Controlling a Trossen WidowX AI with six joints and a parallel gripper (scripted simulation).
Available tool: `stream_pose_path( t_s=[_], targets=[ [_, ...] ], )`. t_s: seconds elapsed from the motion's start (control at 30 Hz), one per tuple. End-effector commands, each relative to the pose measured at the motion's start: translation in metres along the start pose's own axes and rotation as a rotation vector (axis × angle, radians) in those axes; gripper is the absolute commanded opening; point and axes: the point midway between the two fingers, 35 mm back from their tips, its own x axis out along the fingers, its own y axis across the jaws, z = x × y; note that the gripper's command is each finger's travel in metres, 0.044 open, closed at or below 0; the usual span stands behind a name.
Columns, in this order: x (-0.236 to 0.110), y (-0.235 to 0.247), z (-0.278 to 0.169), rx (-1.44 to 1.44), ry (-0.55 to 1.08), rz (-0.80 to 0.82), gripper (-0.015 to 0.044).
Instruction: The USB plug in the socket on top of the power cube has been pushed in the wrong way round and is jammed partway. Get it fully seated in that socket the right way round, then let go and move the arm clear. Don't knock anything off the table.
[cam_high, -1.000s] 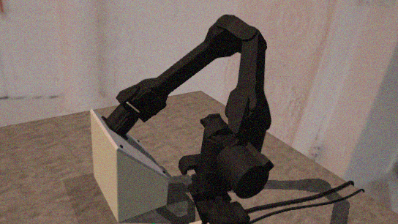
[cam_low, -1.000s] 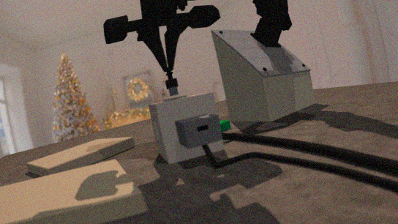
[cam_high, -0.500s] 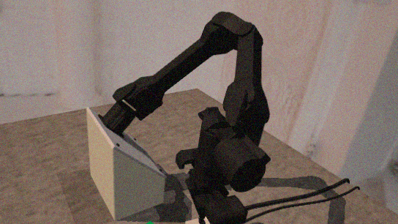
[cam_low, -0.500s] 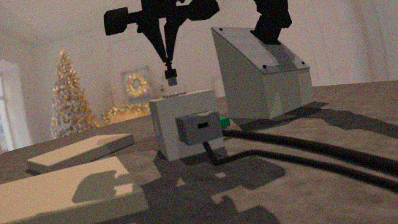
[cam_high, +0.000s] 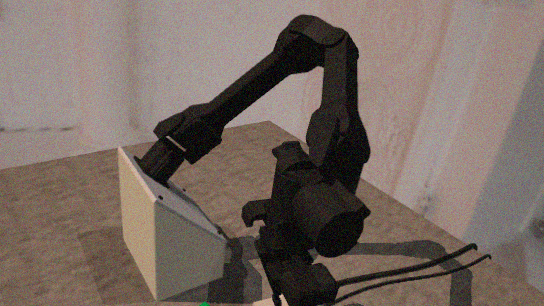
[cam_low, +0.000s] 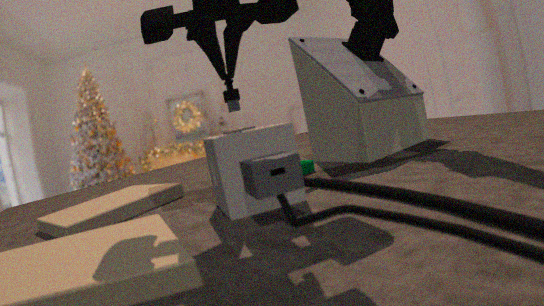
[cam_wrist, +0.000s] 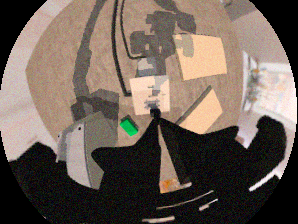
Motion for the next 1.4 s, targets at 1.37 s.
stream_pose_path(
  t_s=[1.37],
  targets=[
    [0.0009, 0.0006, -0.0003, 1.141, 0.001, 0.002, 0.0]
  ],
)
